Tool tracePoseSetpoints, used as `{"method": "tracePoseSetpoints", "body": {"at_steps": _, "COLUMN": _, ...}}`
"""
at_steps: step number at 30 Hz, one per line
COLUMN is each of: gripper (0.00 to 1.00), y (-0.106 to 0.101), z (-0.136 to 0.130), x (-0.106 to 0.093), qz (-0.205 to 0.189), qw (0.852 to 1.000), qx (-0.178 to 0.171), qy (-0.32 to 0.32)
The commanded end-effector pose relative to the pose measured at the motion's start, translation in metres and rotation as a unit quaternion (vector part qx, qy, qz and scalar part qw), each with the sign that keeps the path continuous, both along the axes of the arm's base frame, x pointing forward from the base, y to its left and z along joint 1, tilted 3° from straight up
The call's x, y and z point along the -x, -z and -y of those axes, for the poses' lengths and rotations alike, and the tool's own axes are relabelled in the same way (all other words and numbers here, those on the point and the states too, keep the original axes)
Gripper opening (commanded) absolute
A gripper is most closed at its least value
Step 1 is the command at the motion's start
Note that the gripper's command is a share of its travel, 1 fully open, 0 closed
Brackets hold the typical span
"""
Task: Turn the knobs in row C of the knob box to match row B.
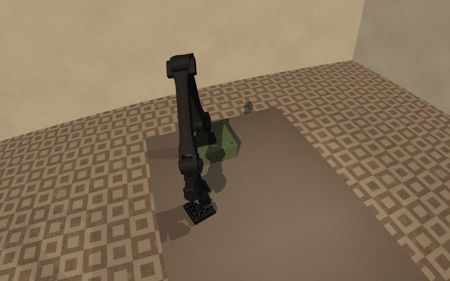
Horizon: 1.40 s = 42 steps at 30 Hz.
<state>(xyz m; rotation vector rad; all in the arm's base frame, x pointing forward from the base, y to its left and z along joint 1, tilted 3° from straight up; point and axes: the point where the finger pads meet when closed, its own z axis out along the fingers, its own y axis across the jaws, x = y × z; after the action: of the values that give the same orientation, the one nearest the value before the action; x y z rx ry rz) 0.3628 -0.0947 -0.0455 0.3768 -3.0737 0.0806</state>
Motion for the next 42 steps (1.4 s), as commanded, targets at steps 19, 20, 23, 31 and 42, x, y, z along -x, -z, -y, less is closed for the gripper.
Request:
{"method": "tracePoseSetpoints", "body": {"at_steps": 19, "gripper": 0.08, "y": -0.0051, "z": -0.0014, "x": -0.0200, "qz": 0.019, "qw": 0.995, "qx": -0.006, "qy": -0.099}}
{"method": "tracePoseSetpoints", "body": {"at_steps": 20, "gripper": 0.08, "y": -0.0051, "z": -0.0014, "x": -0.0200, "qz": 0.019, "qw": 0.995, "qx": -0.006, "qy": -0.100}}
{"method": "tracePoseSetpoints", "body": {"at_steps": 23, "gripper": 0.08, "y": -0.0051, "z": -0.0014, "x": -0.0200, "qz": 0.019, "qw": 0.995, "qx": -0.006, "qy": -0.101}}
{"method": "tracePoseSetpoints", "body": {"at_steps": 31, "gripper": 0.08, "y": -0.0051, "z": -0.0017, "x": -0.0199, "qz": 0.019, "qw": 0.995, "qx": -0.007, "qy": -0.101}}
{"method": "tracePoseSetpoints", "body": {"at_steps": 42, "gripper": 0.19, "y": -0.0051, "z": -0.0009, "x": -0.0198, "qz": 0.018, "qw": 0.995, "qx": -0.005, "qy": -0.100}}
